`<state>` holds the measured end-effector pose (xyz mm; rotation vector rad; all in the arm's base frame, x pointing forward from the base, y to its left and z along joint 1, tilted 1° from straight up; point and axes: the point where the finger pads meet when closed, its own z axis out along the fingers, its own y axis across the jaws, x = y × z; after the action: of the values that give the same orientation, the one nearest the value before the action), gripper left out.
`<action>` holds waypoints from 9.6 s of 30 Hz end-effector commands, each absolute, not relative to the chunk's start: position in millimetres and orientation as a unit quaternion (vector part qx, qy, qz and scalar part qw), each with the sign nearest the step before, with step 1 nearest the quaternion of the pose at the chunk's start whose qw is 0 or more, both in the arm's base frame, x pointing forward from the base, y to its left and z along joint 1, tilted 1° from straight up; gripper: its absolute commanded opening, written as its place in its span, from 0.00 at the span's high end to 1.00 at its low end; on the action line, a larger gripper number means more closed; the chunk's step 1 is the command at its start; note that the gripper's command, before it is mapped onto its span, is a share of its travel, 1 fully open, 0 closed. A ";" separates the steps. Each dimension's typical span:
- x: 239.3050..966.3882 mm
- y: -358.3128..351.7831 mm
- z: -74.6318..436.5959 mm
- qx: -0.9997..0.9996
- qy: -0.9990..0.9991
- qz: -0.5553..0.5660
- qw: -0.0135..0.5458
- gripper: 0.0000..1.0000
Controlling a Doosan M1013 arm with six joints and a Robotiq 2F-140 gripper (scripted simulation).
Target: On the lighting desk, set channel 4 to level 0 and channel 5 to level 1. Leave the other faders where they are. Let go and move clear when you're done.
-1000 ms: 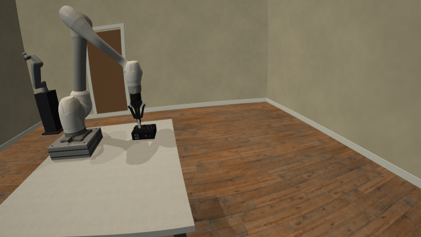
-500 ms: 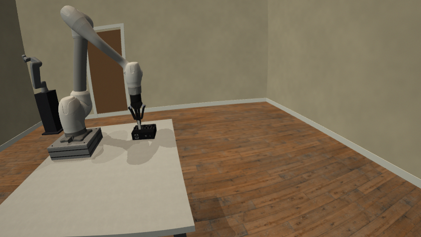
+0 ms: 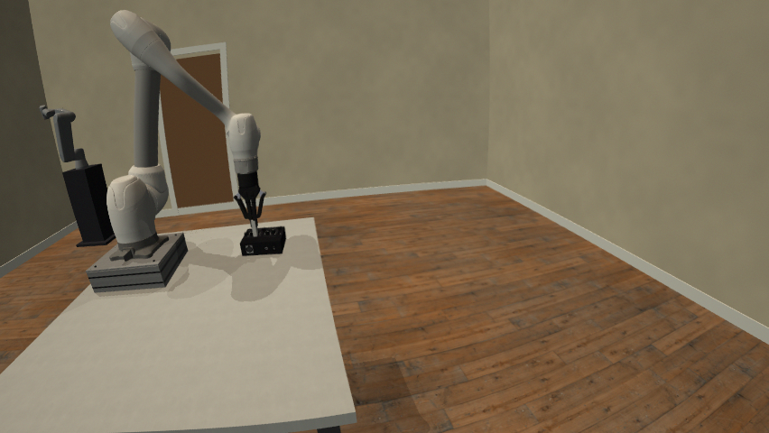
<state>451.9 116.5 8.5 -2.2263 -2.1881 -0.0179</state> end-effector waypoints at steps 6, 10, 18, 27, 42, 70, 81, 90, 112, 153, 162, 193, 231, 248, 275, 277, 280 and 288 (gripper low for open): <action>451.8 116.7 8.6 -0.713 -0.701 -0.006 0.010 0.90; 451.9 117.1 8.6 -0.713 -0.701 -0.006 0.010 0.90; 451.9 118.4 8.6 -0.713 -0.701 -0.006 0.010 0.90; 451.9 121.0 8.7 -0.713 -0.701 -0.006 0.010 0.90; 452.0 127.4 8.8 -0.713 -0.701 -0.006 0.010 0.90; 452.3 141.6 9.1 -0.713 -0.701 -0.006 0.010 0.90; 452.4 146.4 9.2 -0.713 -0.701 -0.006 0.010 0.90; 452.4 148.2 9.3 -0.713 -0.701 -0.006 0.010 0.90; 452.4 149.5 9.3 -0.713 -0.701 -0.006 0.010 0.90; 452.4 143.2 22.6 -0.713 -0.701 -0.006 0.010 0.90; 452.5 142.7 42.8 -0.713 -0.701 -0.006 0.010 0.90; 452.7 142.2 65.0 -0.713 -0.701 -0.006 0.010 0.00; 452.9 141.1 114.4 -0.713 -0.701 -0.006 0.010 0.00; 452.9 141.1 114.4 -0.713 -0.701 -0.006 0.010 0.00; 452.9 141.1 114.4 -0.713 -0.701 -0.006 0.010 0.00; 452.9 141.1 114.4 -0.713 -0.701 -0.006 0.010 0.00; 452.9 141.1 114.4 -0.713 -0.701 -0.006 0.010 0.00; 452.9 141.1 114.4 -0.713 -0.701 -0.006 0.010 0.00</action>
<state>453.0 141.1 114.4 -2.2263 -2.1881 -0.0180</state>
